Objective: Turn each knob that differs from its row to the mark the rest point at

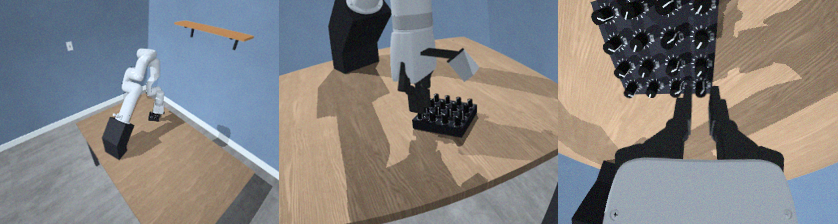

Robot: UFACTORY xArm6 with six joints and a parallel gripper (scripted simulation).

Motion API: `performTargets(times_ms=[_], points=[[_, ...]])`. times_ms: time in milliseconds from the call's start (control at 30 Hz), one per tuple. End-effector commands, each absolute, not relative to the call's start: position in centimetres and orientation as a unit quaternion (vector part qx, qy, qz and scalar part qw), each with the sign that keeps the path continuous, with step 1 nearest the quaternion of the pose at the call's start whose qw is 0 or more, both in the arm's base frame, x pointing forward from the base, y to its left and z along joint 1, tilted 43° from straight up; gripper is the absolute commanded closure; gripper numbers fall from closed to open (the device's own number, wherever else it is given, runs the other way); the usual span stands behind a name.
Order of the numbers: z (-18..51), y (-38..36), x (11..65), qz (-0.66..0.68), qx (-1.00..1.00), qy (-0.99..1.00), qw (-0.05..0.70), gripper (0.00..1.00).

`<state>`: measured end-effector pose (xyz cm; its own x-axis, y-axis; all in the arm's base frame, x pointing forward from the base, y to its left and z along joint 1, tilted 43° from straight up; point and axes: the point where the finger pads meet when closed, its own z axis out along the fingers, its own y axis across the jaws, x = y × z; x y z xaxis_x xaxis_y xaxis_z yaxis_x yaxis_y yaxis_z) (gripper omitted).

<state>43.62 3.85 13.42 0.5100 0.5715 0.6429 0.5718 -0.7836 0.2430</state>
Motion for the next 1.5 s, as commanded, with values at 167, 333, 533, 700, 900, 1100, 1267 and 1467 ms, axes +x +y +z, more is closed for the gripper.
performTargets(times_ms=[167, 333, 533, 700, 900, 1100, 1267, 1467], points=[[13.50, 3.84, 43.66, -0.371, -0.869, -0.329, 0.000, 0.81], [13.46, 3.85, 43.69, -0.371, -0.869, -0.329, 0.000, 0.81], [13.34, 3.89, 43.80, -0.371, -0.869, -0.329, 0.000, 0.81], [13.09, 3.97, 44.01, -0.371, -0.869, -0.329, 0.000, 0.81], [12.79, 4.07, 44.28, -0.371, -0.869, -0.329, 0.000, 0.81], [12.67, 4.11, 44.39, -0.371, -0.869, -0.329, 0.000, 0.81], [12.63, 4.13, 44.43, -0.371, -0.869, -0.329, 0.000, 0.81], [12.63, 4.13, 44.43, -0.371, -0.869, -0.329, 0.000, 0.81]])
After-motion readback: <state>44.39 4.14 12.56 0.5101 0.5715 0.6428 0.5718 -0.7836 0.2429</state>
